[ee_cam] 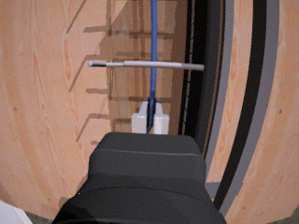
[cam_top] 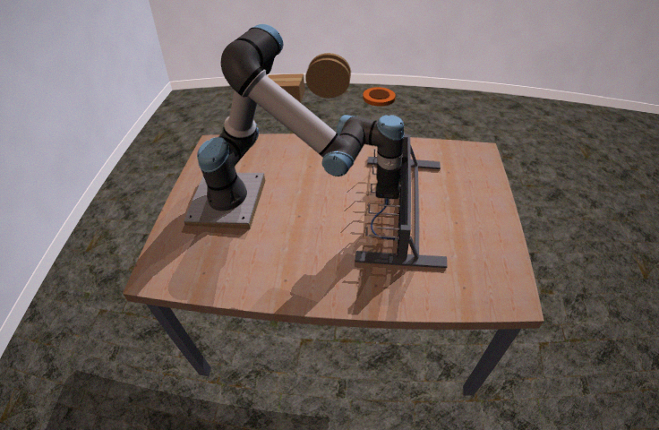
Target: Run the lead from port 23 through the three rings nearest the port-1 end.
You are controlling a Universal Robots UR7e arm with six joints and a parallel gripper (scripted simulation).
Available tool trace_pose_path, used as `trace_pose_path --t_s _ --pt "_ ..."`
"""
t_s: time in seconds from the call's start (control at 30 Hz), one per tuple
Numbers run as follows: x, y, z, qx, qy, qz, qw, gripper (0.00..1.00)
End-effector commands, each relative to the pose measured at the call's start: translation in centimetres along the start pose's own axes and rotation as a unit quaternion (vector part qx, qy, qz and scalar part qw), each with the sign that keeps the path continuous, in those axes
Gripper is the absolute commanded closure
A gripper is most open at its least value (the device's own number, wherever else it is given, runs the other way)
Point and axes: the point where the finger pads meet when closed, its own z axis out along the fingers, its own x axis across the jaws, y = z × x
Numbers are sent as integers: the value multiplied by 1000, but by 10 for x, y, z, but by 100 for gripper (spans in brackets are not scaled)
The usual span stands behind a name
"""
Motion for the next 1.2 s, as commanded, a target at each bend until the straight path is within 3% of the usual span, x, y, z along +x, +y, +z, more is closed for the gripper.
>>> trace_pose_path --t_s 0.0,0.07,0.1,1.17 --pt "1 1 -1 -1 1 0 1000 100" --pt "1 1 -1 -1 1 0 1000 100" --pt "1 1 -1 -1 1 0 1000 33" --pt "1 1 -1 -1 1 0 1000 33"
